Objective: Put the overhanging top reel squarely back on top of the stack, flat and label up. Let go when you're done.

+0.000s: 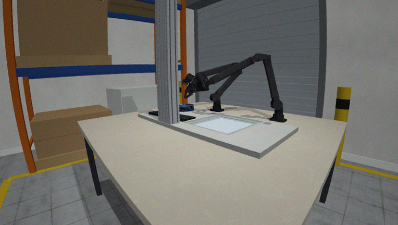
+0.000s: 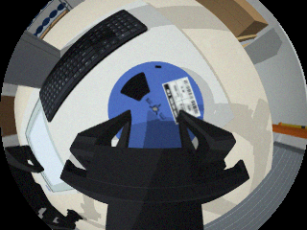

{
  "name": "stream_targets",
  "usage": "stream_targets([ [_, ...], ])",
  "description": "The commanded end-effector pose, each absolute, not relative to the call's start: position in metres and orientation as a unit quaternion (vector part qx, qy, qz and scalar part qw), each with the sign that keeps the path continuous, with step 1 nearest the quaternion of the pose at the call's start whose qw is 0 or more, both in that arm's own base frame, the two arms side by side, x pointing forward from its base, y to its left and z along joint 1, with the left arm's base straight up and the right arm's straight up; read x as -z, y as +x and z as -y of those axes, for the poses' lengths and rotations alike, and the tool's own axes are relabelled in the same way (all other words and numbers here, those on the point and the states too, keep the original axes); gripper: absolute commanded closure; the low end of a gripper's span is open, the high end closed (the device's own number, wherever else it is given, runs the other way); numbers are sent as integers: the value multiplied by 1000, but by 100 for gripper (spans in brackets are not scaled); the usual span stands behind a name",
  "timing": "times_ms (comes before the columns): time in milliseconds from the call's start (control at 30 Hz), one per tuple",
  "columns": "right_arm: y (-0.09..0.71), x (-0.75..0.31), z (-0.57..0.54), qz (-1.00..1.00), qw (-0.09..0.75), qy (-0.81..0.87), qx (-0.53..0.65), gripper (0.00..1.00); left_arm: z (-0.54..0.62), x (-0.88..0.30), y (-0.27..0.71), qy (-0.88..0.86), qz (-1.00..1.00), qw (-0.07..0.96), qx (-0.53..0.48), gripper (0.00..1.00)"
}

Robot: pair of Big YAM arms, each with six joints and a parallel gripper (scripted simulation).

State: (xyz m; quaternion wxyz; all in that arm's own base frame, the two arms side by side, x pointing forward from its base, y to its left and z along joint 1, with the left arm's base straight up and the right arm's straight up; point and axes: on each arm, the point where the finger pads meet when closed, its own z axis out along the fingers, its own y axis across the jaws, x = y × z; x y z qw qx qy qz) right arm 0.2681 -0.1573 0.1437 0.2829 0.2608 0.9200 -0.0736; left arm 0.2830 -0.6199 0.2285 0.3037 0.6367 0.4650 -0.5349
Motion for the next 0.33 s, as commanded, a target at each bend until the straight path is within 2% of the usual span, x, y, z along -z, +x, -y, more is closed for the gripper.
stream_targets([
  [0,280,-159,165,-916,304,250,83,40,625,-254,286,637,-451,321,537,0],
  [300,280,-161,165,-915,306,250,84,40,625,-254,286,637,-451,321,537,0],
])
